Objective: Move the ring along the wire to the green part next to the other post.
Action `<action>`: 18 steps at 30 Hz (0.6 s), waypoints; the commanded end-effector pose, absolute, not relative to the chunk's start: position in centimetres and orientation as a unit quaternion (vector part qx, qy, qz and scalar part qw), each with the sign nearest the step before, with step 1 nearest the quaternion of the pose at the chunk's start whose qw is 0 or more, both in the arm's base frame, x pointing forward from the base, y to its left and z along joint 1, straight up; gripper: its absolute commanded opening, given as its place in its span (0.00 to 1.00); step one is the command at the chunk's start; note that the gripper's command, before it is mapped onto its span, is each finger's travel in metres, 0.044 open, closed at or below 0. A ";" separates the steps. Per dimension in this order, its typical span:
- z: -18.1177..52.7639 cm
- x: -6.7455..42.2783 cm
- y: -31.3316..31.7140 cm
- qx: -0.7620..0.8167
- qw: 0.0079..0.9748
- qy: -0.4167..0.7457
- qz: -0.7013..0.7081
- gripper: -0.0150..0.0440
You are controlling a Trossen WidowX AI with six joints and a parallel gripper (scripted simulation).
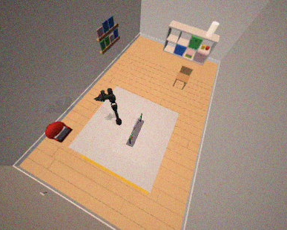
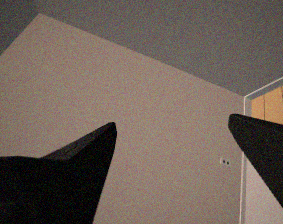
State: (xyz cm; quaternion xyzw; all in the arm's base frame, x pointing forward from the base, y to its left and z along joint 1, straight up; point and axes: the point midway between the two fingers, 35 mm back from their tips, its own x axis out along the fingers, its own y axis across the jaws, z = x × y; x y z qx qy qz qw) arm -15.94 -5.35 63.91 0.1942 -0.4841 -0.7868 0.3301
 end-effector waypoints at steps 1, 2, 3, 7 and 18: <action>63.9 -15.9 -5.4 0.193 0.331 -0.484 -0.787 0.89; 64.0 -15.8 -5.5 0.189 0.332 -0.482 -0.788 0.84; 64.0 -15.6 -5.6 0.183 0.335 -0.480 -0.790 0.80; 64.6 -14.2 -6.9 0.143 0.353 -0.471 -0.796 0.62; 67.0 -6.0 -13.9 -0.015 0.430 -0.448 -0.784 0.53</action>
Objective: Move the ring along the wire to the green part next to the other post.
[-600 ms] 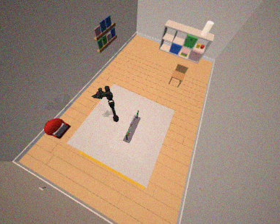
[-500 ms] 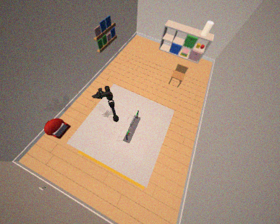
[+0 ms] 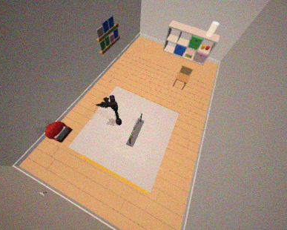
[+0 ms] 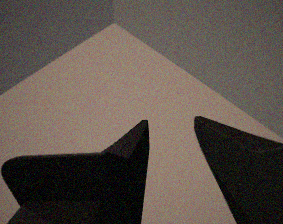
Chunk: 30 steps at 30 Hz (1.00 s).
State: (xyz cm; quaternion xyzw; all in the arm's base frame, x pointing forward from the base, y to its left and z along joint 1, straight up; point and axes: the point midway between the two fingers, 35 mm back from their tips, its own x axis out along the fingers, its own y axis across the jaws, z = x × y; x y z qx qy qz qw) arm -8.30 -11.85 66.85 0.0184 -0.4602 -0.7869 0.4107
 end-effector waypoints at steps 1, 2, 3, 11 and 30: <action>67.0 -5.2 -14.6 -0.029 0.438 -0.444 -0.781 0.53; 67.0 -4.4 -15.3 -0.043 0.446 -0.441 -0.778 0.53; 67.0 -3.6 -16.0 -0.056 0.454 -0.436 -0.775 0.53; 64.9 4.1 -22.3 -0.171 0.538 -0.374 -0.736 0.53; 46.7 19.9 -34.0 -0.325 0.765 -0.193 -0.521 0.53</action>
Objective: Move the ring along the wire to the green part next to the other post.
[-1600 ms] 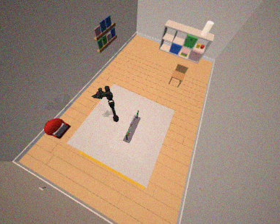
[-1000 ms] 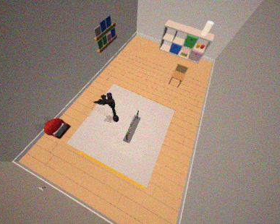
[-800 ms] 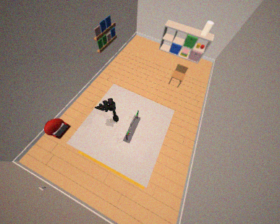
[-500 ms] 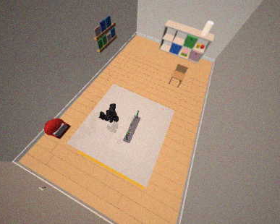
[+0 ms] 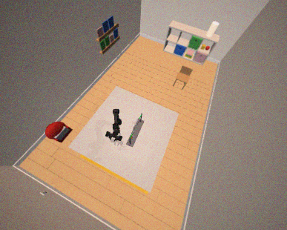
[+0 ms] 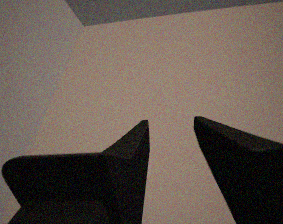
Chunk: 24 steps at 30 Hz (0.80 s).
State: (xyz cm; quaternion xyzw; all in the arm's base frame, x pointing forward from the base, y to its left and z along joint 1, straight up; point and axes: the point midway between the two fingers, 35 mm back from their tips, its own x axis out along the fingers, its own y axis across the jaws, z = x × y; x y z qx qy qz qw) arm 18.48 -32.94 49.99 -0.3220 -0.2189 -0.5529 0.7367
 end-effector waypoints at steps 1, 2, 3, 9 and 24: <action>45.2 20.4 -34.3 -0.326 0.778 -0.182 -0.506 0.53; 43.7 20.9 -34.6 -0.327 0.790 -0.171 -0.489 0.53; 42.2 21.4 -34.8 -0.326 0.803 -0.160 -0.473 0.53; 32.7 23.2 -34.6 -0.307 0.872 -0.096 -0.369 0.53; 13.2 21.7 -23.9 -0.139 0.986 0.008 -0.092 0.53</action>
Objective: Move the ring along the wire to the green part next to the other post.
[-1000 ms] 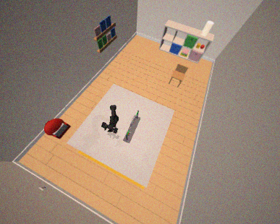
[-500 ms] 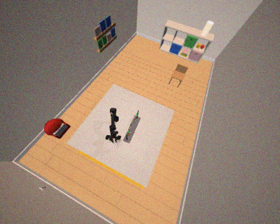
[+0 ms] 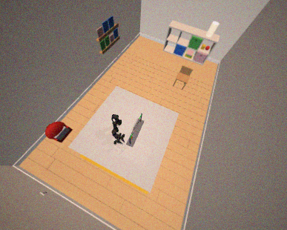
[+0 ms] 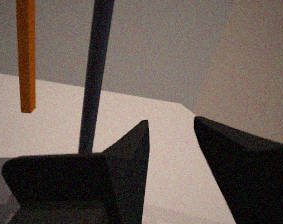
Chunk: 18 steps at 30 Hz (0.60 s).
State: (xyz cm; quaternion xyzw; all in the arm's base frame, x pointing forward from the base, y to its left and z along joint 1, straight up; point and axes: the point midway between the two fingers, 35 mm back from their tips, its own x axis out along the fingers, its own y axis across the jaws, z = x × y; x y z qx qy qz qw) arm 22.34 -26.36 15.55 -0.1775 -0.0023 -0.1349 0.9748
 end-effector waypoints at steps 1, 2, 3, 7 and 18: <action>12.3 21.4 -22.8 -0.124 0.990 0.011 -0.074 0.53; 11.6 21.1 -21.7 -0.108 0.993 0.013 -0.055 0.53; 10.9 20.7 -20.5 -0.091 0.995 0.015 -0.037 0.53; 9.2 19.5 -16.3 -0.035 0.999 0.016 0.023 0.53; 11.3 22.0 -16.4 -0.022 0.999 0.011 0.027 0.53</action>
